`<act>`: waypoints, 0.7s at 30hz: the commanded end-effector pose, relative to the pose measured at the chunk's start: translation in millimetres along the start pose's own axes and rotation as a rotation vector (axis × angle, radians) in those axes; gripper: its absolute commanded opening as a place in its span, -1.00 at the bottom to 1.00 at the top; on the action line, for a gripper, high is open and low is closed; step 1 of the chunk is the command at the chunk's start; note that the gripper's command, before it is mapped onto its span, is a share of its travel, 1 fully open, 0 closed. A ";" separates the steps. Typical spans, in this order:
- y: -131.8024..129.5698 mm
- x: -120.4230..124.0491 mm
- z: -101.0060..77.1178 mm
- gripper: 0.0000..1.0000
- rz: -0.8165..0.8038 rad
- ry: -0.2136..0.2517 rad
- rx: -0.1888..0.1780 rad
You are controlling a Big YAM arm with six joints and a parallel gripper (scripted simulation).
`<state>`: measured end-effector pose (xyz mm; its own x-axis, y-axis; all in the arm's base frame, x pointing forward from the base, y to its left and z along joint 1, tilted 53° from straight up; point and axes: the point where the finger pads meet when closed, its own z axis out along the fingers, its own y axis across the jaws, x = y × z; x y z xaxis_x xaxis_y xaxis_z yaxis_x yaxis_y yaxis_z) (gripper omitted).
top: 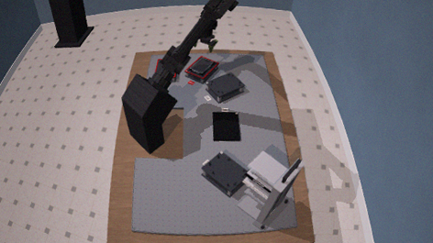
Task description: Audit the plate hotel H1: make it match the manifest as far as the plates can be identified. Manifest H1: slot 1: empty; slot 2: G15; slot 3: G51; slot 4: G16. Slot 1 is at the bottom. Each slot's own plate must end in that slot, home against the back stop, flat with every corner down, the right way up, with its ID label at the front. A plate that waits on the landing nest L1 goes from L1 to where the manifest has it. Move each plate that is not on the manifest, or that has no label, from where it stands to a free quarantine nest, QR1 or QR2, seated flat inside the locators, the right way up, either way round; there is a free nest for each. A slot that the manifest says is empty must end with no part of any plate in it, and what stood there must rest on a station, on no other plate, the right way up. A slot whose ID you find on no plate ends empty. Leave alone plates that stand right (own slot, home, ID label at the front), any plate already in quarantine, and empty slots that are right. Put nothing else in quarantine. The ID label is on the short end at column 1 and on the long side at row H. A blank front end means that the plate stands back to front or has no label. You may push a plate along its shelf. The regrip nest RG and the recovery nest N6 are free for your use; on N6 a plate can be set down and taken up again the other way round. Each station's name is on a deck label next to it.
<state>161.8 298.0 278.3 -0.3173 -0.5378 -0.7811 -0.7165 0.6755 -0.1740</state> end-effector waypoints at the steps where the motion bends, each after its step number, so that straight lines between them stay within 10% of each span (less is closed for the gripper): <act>1: -1.4 -22.4 -25.4 1.00 0.045 -0.051 -0.021; 21: -3.4 -21.0 -74.5 1.00 0.051 -0.048 -0.025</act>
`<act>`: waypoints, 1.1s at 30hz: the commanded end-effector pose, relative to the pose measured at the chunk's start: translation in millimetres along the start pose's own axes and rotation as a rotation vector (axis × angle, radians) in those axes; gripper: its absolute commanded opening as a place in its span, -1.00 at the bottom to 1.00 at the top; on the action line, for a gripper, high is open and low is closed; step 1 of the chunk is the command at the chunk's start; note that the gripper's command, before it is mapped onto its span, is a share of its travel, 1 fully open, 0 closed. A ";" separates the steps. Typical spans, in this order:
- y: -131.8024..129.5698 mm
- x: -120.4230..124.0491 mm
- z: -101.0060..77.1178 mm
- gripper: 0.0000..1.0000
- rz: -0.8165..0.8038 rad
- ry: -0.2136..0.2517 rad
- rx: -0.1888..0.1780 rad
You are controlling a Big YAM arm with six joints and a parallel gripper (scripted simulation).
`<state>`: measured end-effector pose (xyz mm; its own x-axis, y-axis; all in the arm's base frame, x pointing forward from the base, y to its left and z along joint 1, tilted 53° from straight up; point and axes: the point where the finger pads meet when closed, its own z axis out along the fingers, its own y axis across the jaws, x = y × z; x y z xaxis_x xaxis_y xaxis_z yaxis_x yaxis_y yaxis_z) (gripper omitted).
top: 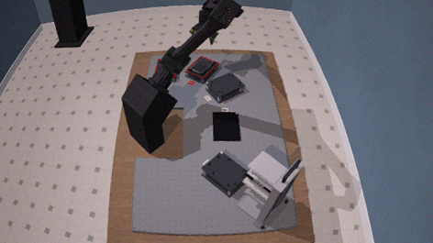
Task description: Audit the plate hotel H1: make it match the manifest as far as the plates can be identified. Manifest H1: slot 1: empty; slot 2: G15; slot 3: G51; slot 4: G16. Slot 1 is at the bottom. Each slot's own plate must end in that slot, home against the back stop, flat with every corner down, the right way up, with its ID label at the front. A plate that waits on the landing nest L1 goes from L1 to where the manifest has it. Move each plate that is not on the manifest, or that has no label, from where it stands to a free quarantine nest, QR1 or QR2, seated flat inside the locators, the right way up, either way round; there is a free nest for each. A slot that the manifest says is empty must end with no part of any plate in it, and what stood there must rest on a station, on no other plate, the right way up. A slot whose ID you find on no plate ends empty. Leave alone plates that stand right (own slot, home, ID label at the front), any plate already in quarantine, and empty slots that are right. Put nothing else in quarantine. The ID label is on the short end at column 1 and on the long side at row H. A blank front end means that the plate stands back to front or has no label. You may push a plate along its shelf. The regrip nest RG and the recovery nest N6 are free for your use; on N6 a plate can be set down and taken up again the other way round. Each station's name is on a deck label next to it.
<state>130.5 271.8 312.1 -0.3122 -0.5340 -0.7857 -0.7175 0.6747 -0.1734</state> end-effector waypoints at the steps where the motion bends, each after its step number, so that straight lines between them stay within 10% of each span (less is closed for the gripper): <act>1: -2.3 -18.6 -24.2 1.00 0.052 -0.040 -0.024; 4: 3.6 1.7 -9.3 1.00 0.014 0.011 -0.006; 10: -3.1 -17.9 -42.2 1.00 0.054 -0.038 -0.025; 33: -72.2 12.6 -29.3 1.00 0.023 -0.023 0.003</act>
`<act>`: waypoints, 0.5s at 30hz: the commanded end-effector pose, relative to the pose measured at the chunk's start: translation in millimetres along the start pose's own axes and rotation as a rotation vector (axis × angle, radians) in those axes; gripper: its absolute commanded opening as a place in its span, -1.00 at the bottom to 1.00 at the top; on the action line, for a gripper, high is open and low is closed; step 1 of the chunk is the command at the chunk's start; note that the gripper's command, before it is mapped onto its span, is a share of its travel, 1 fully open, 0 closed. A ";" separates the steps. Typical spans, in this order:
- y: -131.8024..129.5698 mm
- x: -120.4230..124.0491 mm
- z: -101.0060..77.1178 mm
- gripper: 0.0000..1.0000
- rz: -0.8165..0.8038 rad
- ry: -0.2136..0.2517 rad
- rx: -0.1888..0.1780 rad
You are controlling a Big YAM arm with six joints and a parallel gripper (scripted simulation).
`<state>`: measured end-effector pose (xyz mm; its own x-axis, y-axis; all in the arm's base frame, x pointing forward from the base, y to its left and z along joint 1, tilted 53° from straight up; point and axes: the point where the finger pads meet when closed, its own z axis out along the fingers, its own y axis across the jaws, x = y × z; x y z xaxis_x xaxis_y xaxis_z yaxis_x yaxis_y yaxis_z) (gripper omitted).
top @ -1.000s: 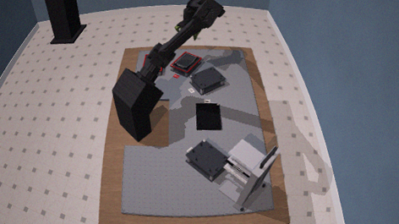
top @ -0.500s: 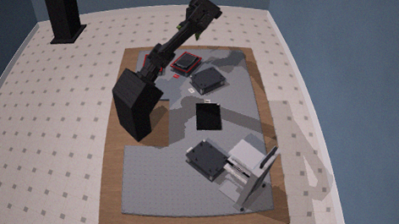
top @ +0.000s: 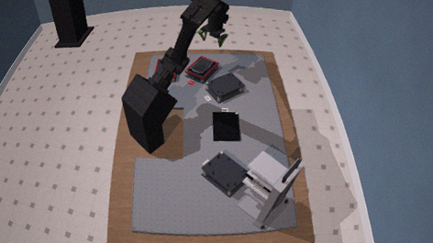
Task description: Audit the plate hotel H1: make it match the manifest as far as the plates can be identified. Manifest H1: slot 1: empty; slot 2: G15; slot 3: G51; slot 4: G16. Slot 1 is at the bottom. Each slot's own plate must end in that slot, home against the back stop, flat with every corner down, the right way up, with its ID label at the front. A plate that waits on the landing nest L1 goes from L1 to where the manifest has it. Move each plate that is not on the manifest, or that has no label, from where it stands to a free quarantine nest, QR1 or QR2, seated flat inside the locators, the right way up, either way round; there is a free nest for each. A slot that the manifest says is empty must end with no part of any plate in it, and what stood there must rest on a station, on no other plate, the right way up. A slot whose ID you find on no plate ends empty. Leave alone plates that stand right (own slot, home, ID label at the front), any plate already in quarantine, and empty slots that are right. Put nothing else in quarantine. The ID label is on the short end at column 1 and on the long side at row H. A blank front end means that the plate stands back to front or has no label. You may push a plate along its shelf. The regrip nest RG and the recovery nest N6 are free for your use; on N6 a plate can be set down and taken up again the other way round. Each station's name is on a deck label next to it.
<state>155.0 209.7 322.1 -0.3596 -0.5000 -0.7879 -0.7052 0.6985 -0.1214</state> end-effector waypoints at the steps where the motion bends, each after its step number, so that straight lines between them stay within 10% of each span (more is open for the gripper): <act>1: -13.9 -6.6 -7.8 1.00 -0.033 -0.039 0.013; 15: -53.5 -5.2 -13.2 1.00 -0.042 -0.053 0.023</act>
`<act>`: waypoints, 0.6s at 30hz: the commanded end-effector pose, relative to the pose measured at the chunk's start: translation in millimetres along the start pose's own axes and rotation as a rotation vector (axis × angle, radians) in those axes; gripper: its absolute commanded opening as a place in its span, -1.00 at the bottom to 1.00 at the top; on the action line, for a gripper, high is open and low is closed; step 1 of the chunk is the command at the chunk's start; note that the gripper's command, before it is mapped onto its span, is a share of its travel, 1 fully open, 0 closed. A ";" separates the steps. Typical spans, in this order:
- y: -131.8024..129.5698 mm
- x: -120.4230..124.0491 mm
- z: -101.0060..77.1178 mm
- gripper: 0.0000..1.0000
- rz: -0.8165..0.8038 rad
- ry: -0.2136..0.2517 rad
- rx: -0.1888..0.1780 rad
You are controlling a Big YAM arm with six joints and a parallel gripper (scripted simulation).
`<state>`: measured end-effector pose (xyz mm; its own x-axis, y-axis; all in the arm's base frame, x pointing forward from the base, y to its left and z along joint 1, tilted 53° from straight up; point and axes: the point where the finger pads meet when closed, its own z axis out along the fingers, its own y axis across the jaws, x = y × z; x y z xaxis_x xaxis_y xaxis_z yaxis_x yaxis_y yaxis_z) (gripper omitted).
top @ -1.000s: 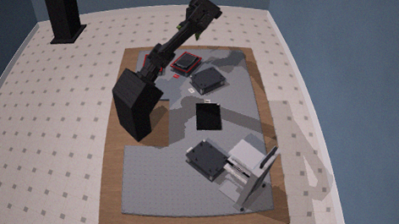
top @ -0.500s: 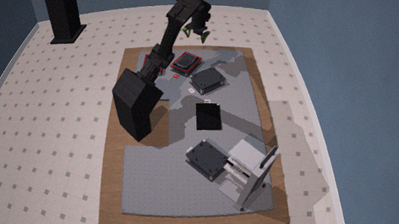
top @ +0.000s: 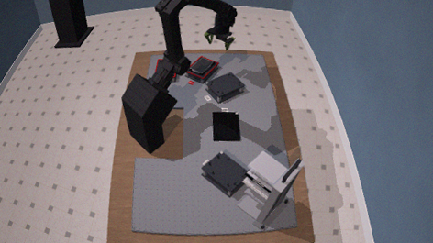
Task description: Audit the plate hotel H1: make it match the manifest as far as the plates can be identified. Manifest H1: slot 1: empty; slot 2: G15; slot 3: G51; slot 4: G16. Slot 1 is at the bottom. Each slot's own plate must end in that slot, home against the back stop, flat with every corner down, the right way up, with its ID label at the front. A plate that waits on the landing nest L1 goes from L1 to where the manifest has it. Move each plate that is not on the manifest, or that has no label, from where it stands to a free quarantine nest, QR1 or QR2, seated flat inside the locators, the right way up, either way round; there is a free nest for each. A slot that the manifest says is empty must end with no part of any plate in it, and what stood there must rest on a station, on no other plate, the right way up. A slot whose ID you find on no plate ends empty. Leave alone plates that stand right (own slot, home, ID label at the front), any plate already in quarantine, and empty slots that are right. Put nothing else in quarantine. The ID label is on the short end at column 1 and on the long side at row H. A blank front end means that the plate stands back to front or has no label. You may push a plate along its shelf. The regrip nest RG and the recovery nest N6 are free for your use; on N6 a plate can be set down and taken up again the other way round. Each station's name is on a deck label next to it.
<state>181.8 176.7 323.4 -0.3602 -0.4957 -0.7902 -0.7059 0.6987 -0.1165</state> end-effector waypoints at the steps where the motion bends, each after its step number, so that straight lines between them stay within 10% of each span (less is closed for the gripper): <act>1: -14.2 -9.3 -8.6 1.00 -0.048 -0.039 0.026; 18: -65.3 -10.8 -14.7 1.00 -0.061 -0.030 0.034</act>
<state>217.1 136.1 323.5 -0.3613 -0.4942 -0.7907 -0.7036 0.7010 -0.1166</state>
